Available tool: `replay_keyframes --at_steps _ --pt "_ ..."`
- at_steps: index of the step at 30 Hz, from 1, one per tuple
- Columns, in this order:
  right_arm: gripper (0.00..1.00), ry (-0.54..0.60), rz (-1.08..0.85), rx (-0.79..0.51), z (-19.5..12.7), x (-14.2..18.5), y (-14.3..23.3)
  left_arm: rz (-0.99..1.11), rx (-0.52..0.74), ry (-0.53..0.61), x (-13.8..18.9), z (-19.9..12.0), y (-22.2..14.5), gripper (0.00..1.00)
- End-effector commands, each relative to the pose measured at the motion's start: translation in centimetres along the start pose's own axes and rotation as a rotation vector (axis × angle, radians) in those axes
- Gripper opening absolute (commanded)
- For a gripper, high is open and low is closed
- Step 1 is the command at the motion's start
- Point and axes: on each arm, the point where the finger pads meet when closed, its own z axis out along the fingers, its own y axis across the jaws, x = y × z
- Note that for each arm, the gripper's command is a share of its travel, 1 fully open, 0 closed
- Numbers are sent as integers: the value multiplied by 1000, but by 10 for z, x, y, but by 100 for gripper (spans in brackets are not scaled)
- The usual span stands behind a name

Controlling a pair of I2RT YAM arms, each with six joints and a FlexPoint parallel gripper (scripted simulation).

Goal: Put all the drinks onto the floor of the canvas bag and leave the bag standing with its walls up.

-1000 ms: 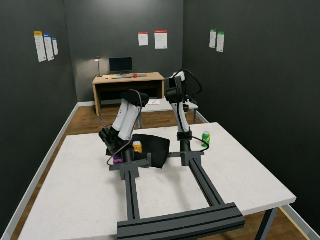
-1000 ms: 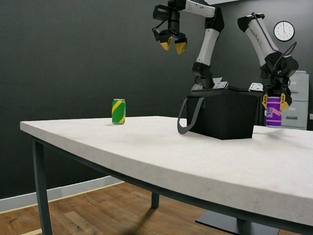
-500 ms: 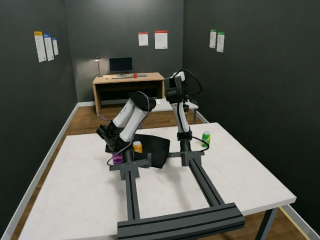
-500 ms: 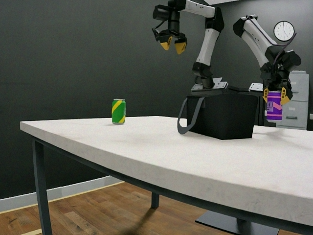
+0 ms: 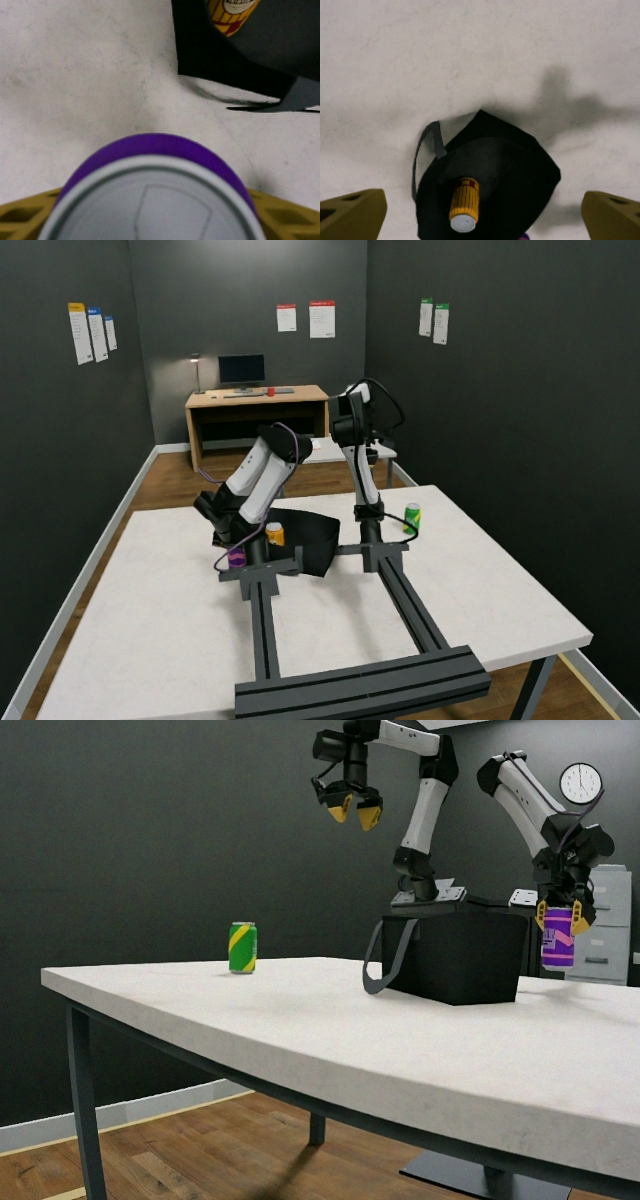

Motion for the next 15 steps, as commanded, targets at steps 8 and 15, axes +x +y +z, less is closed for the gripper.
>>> replay_keyframes --at_steps 8,15 --pt "100 2 -11 -22 -3 2 2 16 7 -35 -13 -9 2 67" --pt "100 2 -11 -22 -3 2 2 29 0 -53 -26 -27 3 67"
